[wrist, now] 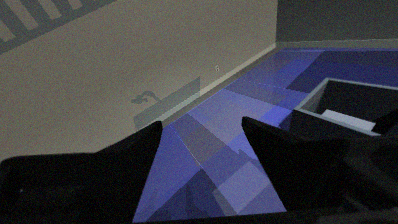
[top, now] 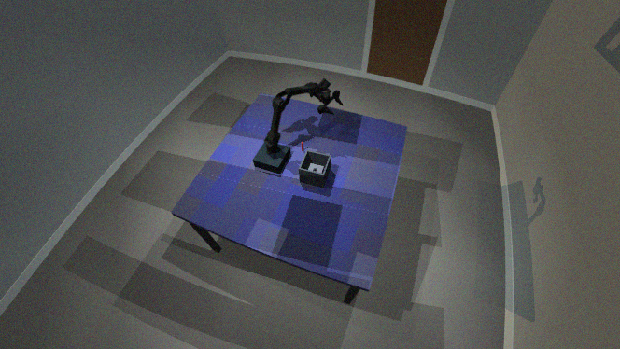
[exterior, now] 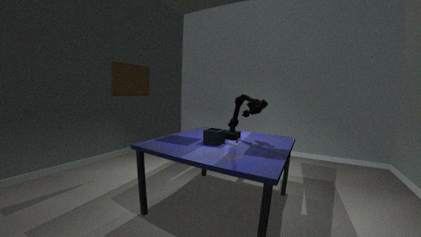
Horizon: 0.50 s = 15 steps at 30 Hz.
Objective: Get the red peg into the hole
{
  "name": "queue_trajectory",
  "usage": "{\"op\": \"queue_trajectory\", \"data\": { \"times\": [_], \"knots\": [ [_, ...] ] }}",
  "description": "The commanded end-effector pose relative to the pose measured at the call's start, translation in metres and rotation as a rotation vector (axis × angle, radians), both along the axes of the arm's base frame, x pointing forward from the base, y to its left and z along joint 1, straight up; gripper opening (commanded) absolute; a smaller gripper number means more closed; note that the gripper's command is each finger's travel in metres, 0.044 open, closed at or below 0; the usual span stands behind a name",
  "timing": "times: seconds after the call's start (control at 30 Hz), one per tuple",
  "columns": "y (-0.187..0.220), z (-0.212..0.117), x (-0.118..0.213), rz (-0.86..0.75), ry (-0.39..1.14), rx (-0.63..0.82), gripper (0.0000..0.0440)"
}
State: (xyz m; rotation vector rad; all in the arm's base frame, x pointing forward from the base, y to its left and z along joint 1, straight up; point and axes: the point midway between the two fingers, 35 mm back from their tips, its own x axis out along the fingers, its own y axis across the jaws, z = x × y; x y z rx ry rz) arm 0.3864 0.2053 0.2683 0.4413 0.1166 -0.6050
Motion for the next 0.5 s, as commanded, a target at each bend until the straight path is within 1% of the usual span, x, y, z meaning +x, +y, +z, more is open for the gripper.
{"op": "queue_trajectory", "data": {
  "times": [0.0,0.07,0.1,0.27,0.47],
  "knots": [
    [-0.001,-0.005,0.001,0.014,0.031,0.006,0.0412],
    [-0.003,-0.015,0.001,0.040,0.095,0.021,0.0435],
    [-0.005,-0.020,0.000,0.050,0.126,0.032,0.0440],
    [-0.019,-0.046,-0.007,0.080,0.279,0.120,0.0440],
    [-0.039,-0.073,-0.027,0.075,0.453,0.249,0.0440]
  ]
}}
